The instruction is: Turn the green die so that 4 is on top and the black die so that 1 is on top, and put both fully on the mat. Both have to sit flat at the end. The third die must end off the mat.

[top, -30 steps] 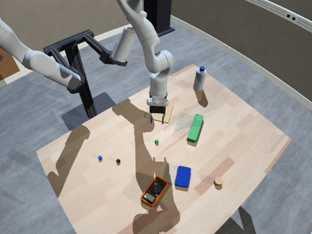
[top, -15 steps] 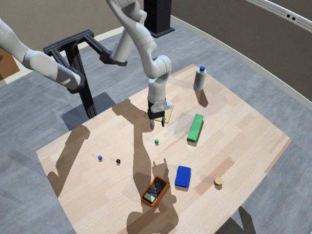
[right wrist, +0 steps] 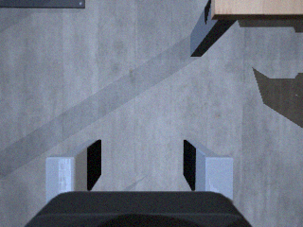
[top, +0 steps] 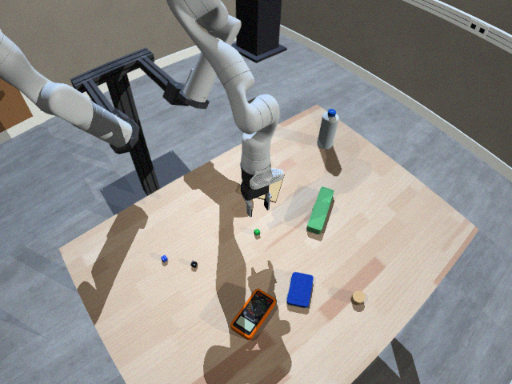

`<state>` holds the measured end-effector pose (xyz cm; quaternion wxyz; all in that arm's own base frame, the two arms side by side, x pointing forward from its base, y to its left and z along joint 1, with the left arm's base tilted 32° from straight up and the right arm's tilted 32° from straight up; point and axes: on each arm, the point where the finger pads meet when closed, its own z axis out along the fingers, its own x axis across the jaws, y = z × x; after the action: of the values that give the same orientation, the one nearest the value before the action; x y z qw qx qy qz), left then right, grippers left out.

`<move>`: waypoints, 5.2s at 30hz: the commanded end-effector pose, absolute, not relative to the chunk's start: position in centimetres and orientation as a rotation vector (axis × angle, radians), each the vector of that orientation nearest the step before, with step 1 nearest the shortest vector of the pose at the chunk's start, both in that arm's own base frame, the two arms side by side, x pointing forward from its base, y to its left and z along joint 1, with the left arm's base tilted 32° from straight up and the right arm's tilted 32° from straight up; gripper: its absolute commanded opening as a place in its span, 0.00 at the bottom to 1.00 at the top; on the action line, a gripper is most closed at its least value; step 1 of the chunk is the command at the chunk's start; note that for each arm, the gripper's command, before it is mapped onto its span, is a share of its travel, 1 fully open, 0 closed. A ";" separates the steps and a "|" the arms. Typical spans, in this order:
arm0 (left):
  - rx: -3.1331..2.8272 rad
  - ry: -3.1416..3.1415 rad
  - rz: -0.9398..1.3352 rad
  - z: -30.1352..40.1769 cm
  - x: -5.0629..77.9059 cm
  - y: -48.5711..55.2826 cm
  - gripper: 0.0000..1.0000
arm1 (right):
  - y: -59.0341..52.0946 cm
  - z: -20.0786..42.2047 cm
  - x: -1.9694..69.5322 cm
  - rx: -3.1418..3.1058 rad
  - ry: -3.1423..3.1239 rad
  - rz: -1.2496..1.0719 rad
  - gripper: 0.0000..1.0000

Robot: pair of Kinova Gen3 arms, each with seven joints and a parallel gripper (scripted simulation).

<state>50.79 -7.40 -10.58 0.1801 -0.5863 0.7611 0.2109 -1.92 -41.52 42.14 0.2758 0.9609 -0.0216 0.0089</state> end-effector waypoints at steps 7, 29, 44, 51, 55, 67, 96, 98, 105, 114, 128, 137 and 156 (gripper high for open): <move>-1.656 2.151 0.593 -11.5 50.9 -6.9 1.00 | -41.5 42.2 -1.9 2.580 -0.058 0.024 1.00; -1.659 2.148 0.595 -15.0 50.8 -4.6 0.64 | -41.5 42.2 -1.9 2.580 -0.058 0.024 1.00; -1.658 2.150 0.594 -15.3 50.8 -4.4 0.64 | -41.5 42.2 -1.9 2.580 -0.058 0.024 1.00; -1.656 2.151 0.593 -15.6 50.9 -4.2 0.64 | -41.5 42.2 -1.9 2.580 -0.058 0.024 1.00; -1.656 2.151 0.593 -16.1 50.9 -3.9 0.64 | -41.5 42.2 -1.9 2.580 -0.058 0.024 1.00; -1.656 2.151 0.593 -17.5 51.0 -3.1 0.64 | -41.5 42.2 -1.9 2.580 -0.058 0.024 1.00; -1.656 2.151 0.593 -19.6 51.2 -1.9 0.64 | -41.5 42.2 -1.9 2.580 -0.058 0.024 1.00; -1.656 2.151 0.593 -19.6 51.2 -1.9 0.64 | -41.5 42.2 -1.9 2.580 -0.058 0.024 1.00; -1.656 2.151 0.593 -19.6 51.2 -1.9 0.64 | -41.5 42.2 -1.9 2.580 -0.058 0.024 1.00; -1.656 2.151 0.593 -19.6 51.3 -1.9 0.64 | -41.5 42.2 -1.9 2.580 -0.058 0.024 1.00; -1.656 2.151 0.593 -19.6 51.3 -1.9 0.64 | -41.5 42.2 -1.9 2.580 -0.058 0.024 1.00; -1.656 2.151 0.593 -20.1 51.3 -1.6 0.64 | -41.5 42.2 -1.9 2.580 -0.058 0.024 1.00; -1.656 2.151 0.593 -21.5 51.3 -0.7 0.64 | -41.5 42.2 -1.9 2.580 -0.058 0.024 1.00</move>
<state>51.25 -0.65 -21.51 0.1801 -0.5865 0.7610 0.2111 -1.92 -41.52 42.14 0.2758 0.9609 -0.0216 0.0089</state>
